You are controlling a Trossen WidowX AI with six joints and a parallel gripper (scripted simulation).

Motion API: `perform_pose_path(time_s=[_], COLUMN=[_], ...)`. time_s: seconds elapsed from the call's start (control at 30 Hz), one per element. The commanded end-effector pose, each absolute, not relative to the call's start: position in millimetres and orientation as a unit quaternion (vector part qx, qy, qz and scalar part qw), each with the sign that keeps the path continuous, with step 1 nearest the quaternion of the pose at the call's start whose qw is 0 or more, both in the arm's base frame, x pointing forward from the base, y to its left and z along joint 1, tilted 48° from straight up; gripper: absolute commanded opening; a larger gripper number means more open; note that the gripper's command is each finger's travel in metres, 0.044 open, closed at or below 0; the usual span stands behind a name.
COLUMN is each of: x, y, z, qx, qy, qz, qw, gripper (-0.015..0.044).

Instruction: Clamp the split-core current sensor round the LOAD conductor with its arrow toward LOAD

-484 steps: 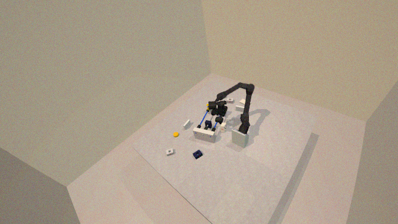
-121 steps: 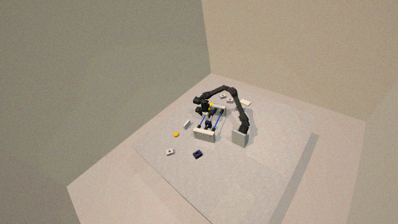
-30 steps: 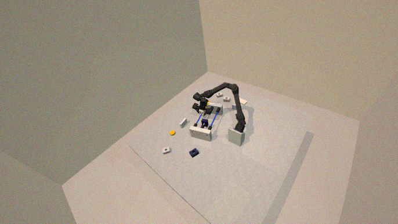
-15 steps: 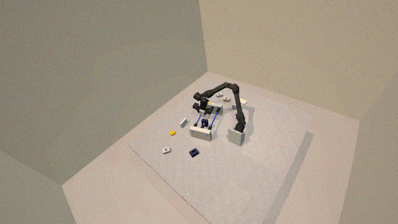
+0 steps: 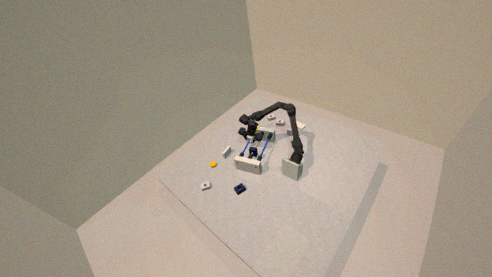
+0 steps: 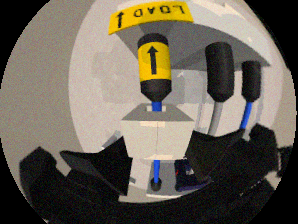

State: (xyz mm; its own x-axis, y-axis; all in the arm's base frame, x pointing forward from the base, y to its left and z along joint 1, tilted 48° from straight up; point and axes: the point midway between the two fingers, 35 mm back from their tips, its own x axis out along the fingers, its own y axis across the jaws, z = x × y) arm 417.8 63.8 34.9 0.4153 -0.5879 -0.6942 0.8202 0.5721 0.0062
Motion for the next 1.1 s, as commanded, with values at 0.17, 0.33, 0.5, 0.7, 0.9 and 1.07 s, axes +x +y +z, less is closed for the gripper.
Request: perform_pose_path(time_s=[0.17, 0.33, 0.5, 0.7, 0.9, 1.07], x=[416.9, 417.1, 417.8, 417.8, 417.8, 417.8], y=[62.3, 61.8, 63.5, 63.5, 63.5, 63.5], z=[34.1, 33.5, 34.5, 34.5, 34.5, 34.5], qx=[0.165, 0.165, 0.168, 0.168, 0.168, 0.168], qy=[0.334, 0.334, 0.334, 0.334, 0.334, 0.334], qz=[-0.455, -0.455, -0.451, -0.451, -0.451, -0.451], qw=[0.809, 0.809, 0.811, 0.811, 0.811, 0.811], gripper=[0.0, 0.0, 0.0026, 0.0184, 0.0268, 0.0268])
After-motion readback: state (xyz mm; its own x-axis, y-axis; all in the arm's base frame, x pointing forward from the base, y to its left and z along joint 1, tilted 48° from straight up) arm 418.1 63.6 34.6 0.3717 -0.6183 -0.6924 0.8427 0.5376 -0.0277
